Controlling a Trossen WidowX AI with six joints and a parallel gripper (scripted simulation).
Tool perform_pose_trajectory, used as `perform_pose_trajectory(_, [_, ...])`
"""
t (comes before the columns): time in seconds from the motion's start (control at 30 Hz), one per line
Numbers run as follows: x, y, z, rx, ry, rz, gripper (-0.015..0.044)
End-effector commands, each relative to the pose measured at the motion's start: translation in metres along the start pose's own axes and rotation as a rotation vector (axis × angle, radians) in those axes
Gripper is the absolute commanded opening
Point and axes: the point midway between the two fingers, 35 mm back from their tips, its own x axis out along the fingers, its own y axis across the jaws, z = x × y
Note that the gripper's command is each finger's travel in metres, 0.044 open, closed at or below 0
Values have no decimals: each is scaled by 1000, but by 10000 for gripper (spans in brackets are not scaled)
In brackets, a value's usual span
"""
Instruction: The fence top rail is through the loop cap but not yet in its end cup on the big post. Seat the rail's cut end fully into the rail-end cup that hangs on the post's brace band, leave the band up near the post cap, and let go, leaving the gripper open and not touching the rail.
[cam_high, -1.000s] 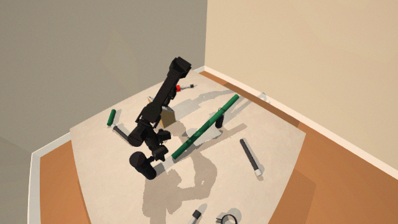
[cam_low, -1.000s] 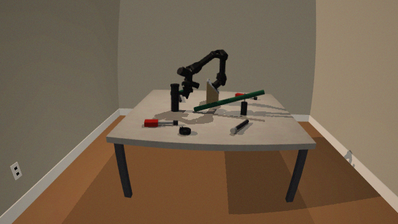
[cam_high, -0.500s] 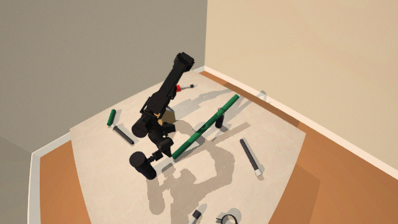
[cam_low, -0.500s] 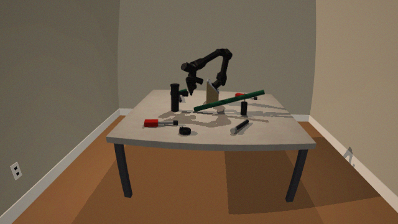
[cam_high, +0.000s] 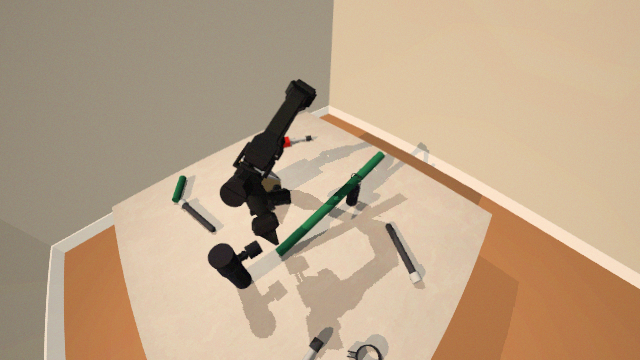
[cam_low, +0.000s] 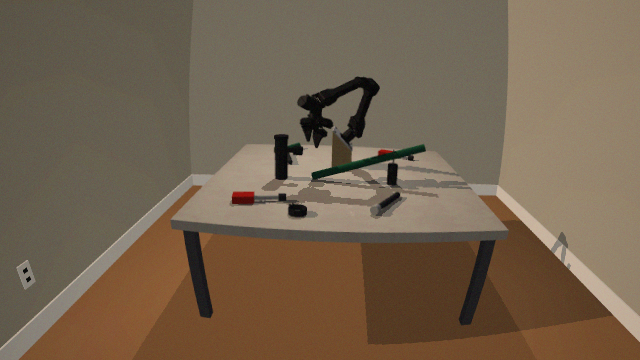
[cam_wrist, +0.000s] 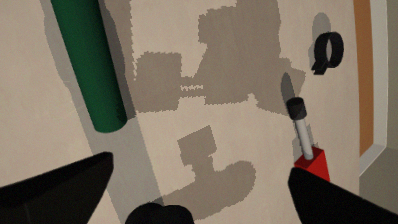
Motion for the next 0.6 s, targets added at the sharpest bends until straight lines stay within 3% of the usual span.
perform_pose_trajectory(0.0, [-26,0,35,477,17,1,440])
perform_pose_trajectory(0.23, [-58,9,82,1099,30,-13,440])
perform_pose_trajectory(0.4, [-69,15,99,1337,34,-21,440])
perform_pose_trajectory(0.57, [-70,16,101,1358,34,-21,440])
